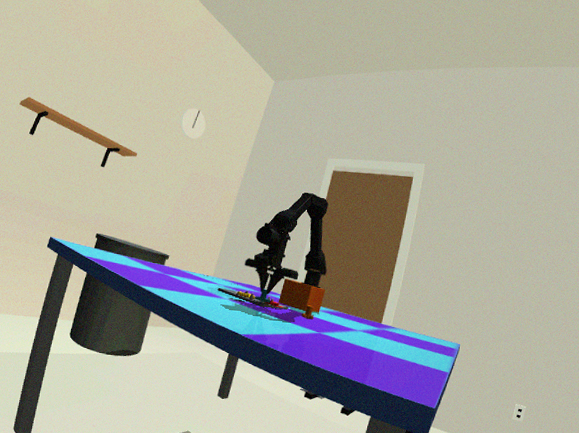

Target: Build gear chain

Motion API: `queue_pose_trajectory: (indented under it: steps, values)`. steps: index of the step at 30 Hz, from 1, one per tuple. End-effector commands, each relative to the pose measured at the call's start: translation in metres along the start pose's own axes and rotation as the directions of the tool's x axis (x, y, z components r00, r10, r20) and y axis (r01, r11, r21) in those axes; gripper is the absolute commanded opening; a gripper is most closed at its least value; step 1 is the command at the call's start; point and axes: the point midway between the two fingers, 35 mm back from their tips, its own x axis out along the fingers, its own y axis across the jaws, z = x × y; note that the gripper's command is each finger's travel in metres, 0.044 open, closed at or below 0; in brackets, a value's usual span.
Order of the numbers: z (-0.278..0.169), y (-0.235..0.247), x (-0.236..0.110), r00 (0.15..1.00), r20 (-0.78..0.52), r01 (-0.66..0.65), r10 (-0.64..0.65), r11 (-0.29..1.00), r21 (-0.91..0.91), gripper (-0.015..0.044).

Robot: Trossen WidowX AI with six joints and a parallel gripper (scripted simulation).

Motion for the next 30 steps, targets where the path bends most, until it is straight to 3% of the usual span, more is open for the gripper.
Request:
queue_pose_trajectory:
  steps: [1,12,19,24,30]
  values:
    - [0.001,0.001,0.001,1.000,0.002,-0.001,0.001,0.998,-0.058,0.0000]
    - [0.000,0.000,0.004,1.000,0.002,0.000,0.001,0.958,-0.286,0.0000]
    - [0.001,0.000,0.006,1.000,0.002,0.000,0.001,0.957,-0.291,0.0000]
    - [0.001,0.000,0.004,1.000,0.002,0.000,0.001,0.970,-0.242,0.0131]
    - [0.001,0.000,-0.008,1.000,0.002,0.000,0.001,0.986,-0.164,0.0140]
